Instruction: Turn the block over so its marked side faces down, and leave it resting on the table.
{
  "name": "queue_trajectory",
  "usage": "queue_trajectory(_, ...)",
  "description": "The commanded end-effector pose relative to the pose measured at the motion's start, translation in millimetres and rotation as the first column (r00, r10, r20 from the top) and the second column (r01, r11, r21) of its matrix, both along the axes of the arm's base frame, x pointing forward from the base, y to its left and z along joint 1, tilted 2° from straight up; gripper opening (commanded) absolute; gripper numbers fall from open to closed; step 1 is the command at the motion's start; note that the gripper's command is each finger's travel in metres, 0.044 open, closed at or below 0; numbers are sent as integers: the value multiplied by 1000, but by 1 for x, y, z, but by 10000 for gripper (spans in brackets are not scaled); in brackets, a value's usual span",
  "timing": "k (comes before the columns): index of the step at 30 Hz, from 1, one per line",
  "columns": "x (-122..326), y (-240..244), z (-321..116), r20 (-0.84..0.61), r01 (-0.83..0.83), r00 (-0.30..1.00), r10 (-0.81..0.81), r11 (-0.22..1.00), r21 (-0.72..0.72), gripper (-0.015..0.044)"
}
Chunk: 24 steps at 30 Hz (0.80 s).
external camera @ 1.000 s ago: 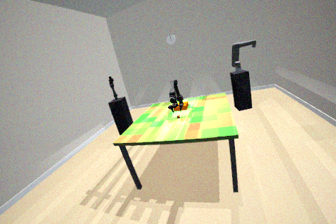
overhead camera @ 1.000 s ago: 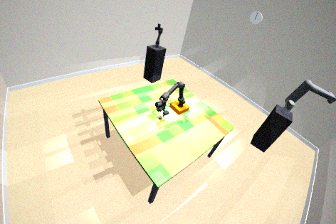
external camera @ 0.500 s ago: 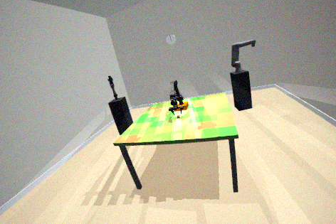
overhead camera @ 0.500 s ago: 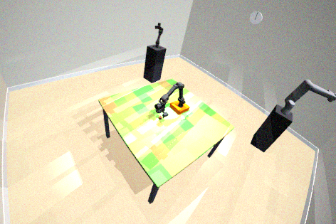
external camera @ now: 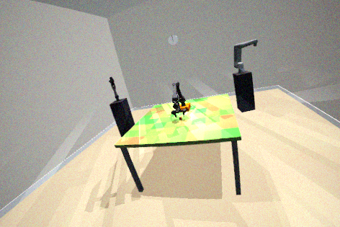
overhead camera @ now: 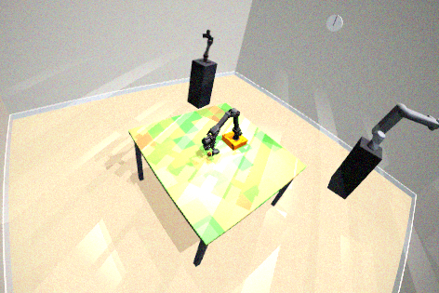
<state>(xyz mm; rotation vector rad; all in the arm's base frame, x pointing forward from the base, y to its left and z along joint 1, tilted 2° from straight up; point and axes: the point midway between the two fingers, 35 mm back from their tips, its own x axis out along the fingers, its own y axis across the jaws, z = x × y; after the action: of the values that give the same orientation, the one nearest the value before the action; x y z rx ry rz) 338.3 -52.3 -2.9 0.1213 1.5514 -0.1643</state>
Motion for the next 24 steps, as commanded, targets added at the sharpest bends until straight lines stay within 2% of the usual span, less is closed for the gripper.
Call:
queue_trajectory(1, -2, 1, -11, -10, 3, 1000, -2, 1000, 5, 440)
queue_trajectory(3, -2, 1, -12, -10, 3, 1000, -2, 1000, 5, 440)
queue_trajectory(15, -2, 1, -12, -10, 3, 1000, -2, 1000, 5, 125)
queue_trajectory(24, -2, 1, -12, -10, 3, 1000, -2, 1000, 5, 65)
